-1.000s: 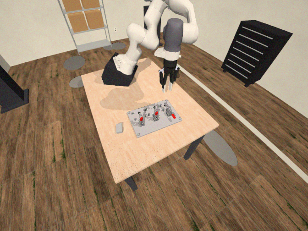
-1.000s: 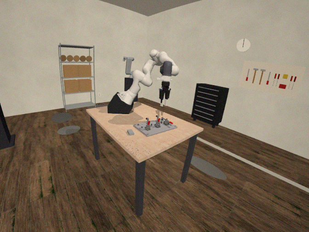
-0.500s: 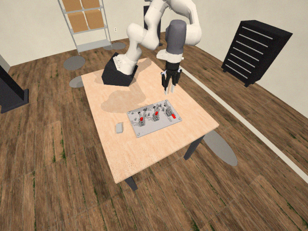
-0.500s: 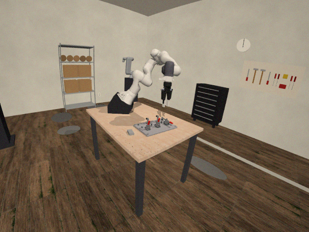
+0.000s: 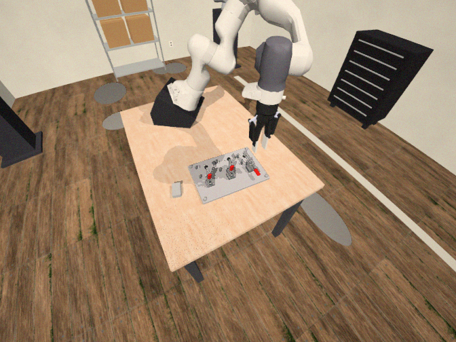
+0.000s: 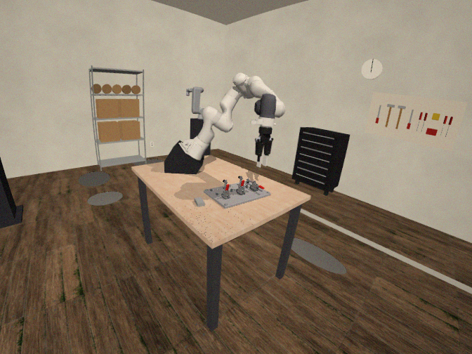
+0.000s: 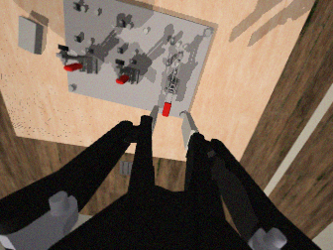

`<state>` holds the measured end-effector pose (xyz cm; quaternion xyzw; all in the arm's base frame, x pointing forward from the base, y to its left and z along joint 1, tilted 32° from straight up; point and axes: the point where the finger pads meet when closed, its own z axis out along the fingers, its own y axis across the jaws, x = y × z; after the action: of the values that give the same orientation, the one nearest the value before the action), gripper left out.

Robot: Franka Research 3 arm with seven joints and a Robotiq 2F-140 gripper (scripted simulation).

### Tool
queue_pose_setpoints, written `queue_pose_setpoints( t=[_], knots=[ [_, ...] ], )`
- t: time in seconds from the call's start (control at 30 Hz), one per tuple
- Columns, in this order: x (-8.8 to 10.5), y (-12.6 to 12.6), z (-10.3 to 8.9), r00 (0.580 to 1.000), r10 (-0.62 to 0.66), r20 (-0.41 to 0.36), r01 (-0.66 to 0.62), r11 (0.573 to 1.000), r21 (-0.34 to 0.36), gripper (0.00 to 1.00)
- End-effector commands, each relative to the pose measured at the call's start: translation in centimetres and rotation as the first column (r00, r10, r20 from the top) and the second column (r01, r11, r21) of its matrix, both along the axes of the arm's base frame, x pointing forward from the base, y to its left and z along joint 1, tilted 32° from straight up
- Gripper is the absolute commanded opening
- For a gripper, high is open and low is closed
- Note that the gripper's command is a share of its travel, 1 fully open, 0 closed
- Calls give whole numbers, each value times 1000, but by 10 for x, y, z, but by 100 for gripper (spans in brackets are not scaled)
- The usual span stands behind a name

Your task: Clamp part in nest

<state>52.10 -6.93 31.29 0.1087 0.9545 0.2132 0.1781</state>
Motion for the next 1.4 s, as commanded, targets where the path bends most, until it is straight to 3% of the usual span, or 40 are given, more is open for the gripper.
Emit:
queue_pose_setpoints(
  t=[0.0,0.63,0.9,1.37],
  knots=[
    [13,-8,3,1000,-23,-13,23,1000,0,28],
    [25,-8,-1,1000,-23,-13,23,1000,0,28],
    [32,-1,-16,1000,-23,-13,23,1000,0,28],
    [54,20,-66,1000,-23,-13,23,1000,0,28]
  ],
)
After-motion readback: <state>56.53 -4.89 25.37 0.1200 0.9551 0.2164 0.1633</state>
